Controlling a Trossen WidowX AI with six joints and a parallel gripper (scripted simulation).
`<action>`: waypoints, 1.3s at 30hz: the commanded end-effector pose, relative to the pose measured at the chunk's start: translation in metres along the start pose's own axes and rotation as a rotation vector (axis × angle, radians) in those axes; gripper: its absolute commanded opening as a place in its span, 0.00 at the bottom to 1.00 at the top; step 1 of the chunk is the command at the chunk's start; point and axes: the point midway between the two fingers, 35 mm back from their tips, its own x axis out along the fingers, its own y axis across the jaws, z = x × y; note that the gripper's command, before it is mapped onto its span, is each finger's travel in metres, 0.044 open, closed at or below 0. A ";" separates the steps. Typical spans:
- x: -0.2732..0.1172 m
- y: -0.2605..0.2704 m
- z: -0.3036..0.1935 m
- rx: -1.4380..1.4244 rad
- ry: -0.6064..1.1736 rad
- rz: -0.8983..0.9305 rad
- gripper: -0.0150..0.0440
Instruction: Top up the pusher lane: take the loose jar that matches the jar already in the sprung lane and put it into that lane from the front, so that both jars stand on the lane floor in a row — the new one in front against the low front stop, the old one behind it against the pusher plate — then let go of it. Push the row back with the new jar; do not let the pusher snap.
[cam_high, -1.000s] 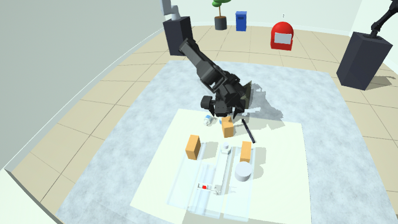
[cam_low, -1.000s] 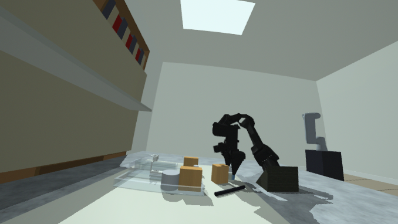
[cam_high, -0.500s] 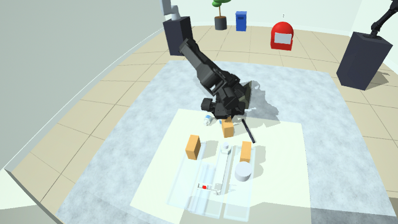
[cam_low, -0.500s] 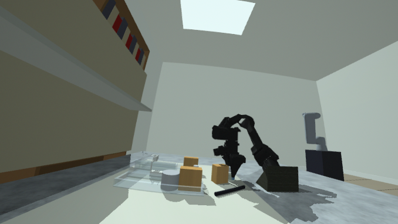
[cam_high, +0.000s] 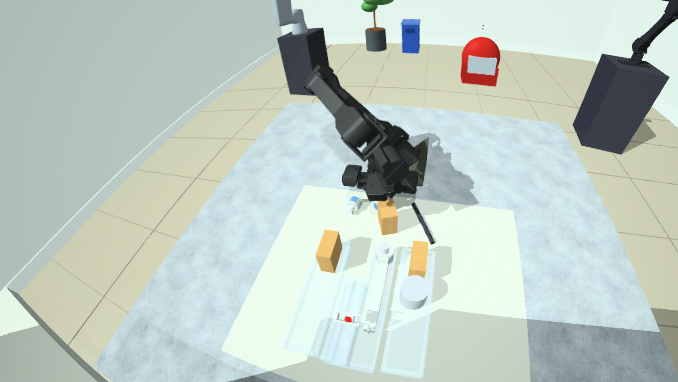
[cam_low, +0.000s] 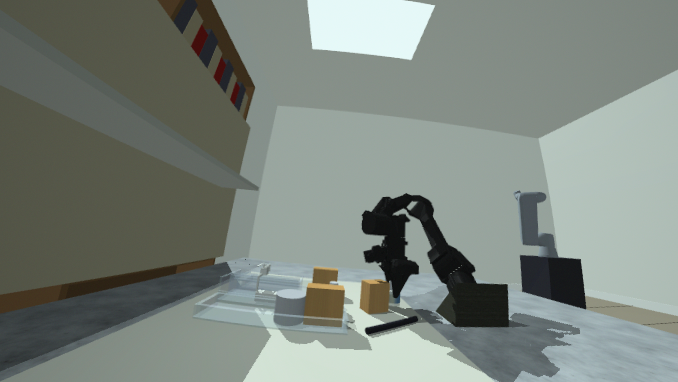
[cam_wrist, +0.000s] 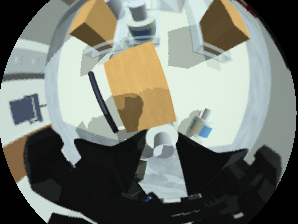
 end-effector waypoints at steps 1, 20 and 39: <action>-0.016 0.003 0.005 0.007 -0.004 0.014 0.25; -0.095 0.010 0.002 0.001 -0.003 0.001 0.25; -0.077 0.033 0.070 -0.032 -0.035 0.038 0.25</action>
